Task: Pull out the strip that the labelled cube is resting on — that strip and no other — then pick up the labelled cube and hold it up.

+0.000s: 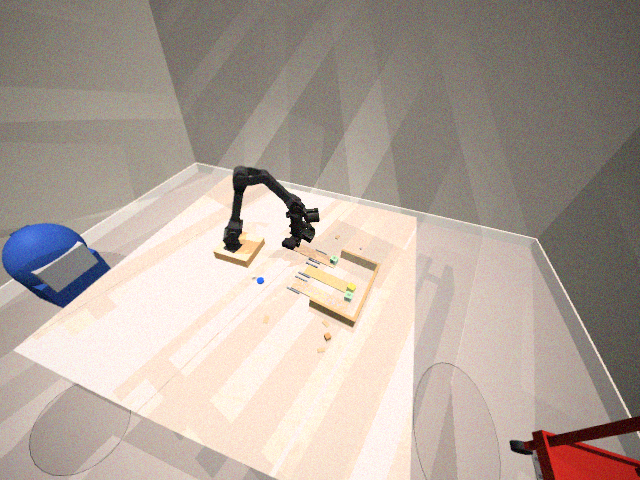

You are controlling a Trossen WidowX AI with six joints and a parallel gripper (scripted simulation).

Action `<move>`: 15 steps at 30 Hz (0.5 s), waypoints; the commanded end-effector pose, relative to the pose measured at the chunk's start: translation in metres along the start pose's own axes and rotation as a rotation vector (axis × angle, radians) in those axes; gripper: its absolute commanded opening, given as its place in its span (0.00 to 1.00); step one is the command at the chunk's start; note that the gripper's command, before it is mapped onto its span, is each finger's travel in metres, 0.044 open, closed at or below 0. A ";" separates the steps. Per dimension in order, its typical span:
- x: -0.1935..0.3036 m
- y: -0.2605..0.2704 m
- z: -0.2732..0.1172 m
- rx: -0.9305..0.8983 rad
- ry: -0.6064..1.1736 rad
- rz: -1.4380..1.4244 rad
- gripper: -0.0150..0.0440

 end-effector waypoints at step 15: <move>0.033 -0.006 0.005 0.013 0.030 -0.006 0.25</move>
Point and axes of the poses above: the point midway between the two fingers, 35 mm back from their tips, its own z axis out along the fingers, its own y axis across the jaws, x = y × z, the point moved 7 cm from there along -z, back along the fingers, and after that the axes turned 7 degrees about z, right-handed, at the moved point
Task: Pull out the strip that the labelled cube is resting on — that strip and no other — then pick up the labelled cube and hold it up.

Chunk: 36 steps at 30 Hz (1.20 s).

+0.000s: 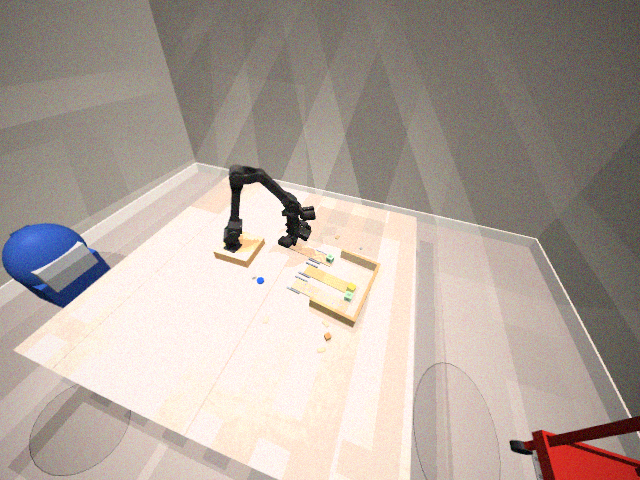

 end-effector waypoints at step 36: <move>0.020 -0.006 0.005 0.015 0.029 -0.006 0.25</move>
Point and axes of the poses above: the point midway between the two fingers, 35 mm back from their tips, its own z axis out along the fingers, its own y axis across the jaws, x = y × z, the point moved 7 cm from there along -z, back along the fingers, and after that the axes turned 7 degrees about z, right-handed, at the moved point
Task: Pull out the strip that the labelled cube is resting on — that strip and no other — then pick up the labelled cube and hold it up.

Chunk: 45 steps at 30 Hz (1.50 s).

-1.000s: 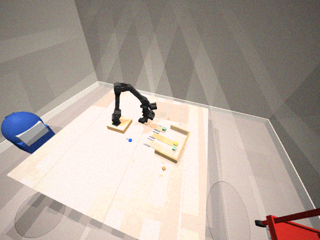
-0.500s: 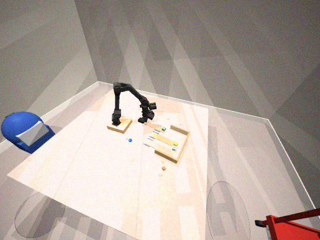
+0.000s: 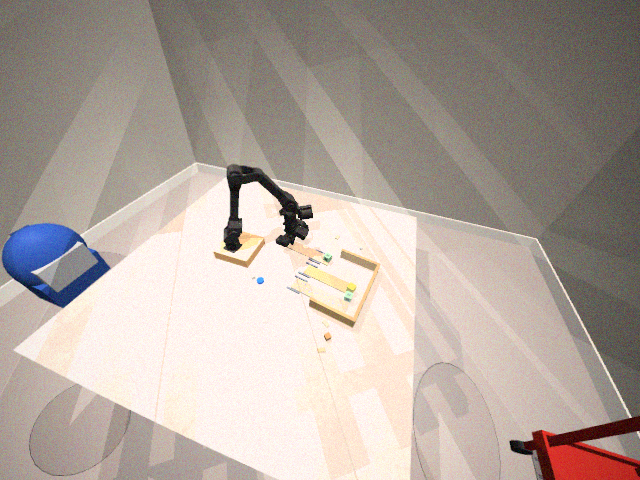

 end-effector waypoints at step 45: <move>-0.058 0.003 -0.044 0.015 0.019 0.123 0.92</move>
Point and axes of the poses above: the point midway between the two fingers, 35 mm back from their tips, its own z axis out along the fingers, its own y axis across the jaws, x = y × z, the point moved 7 cm from there along -z, back along the fingers, and after that the axes turned 7 degrees about z, right-handed, at the moved point
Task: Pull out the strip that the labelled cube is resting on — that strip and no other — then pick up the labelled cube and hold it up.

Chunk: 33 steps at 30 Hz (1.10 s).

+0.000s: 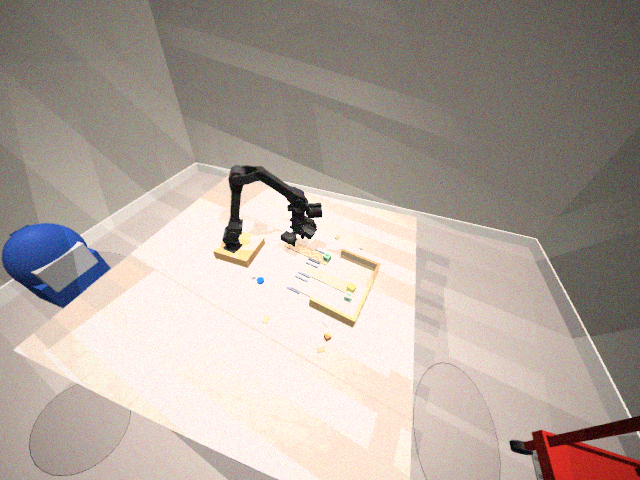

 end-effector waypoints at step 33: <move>-0.119 0.030 -0.017 -0.006 -0.009 -0.001 1.00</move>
Point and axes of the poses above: the point midway between the two fingers, 35 mm back from their tips, its own z axis out along the fingers, its own y axis across the jaws, x = y × z, the point moved 7 cm from there along -z, back along the fingers, and after that the axes turned 7 degrees about z, right-handed, at the moved point
